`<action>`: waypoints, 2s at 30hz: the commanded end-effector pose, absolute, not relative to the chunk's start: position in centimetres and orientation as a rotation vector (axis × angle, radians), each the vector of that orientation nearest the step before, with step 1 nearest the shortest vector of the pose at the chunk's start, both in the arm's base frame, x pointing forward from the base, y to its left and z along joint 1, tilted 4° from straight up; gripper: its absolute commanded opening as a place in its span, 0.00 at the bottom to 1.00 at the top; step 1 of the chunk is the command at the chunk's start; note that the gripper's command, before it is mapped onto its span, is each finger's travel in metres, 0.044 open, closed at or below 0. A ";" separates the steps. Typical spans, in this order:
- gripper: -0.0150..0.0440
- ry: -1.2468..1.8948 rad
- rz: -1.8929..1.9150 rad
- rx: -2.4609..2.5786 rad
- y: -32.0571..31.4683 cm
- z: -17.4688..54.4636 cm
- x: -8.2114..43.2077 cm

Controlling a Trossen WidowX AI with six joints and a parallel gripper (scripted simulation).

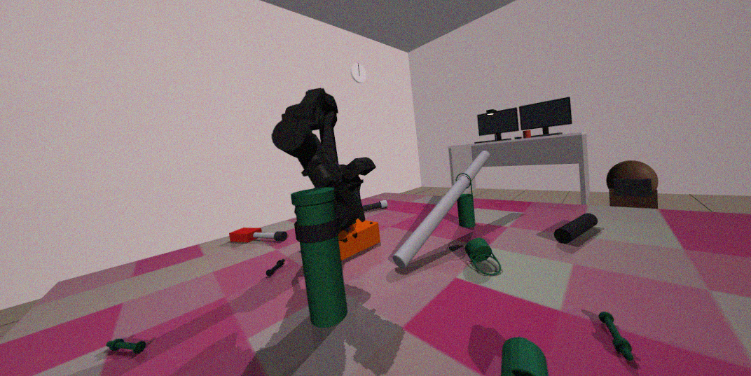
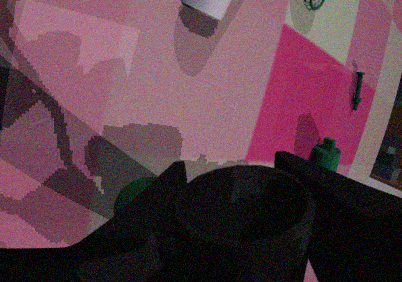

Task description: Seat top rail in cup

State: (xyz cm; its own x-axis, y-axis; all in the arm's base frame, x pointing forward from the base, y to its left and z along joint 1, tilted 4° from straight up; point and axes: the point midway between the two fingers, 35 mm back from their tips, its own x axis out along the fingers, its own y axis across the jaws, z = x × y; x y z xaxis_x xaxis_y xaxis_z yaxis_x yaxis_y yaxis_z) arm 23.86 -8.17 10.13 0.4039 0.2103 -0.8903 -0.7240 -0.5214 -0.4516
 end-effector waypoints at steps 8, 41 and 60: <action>0.25 0.475 1.238 -1.723 -8.0 10.1 24.2; 0.25 0.656 1.042 -1.619 -7.0 10.1 26.3; 0.25 0.745 0.936 -1.558 -6.7 10.1 27.5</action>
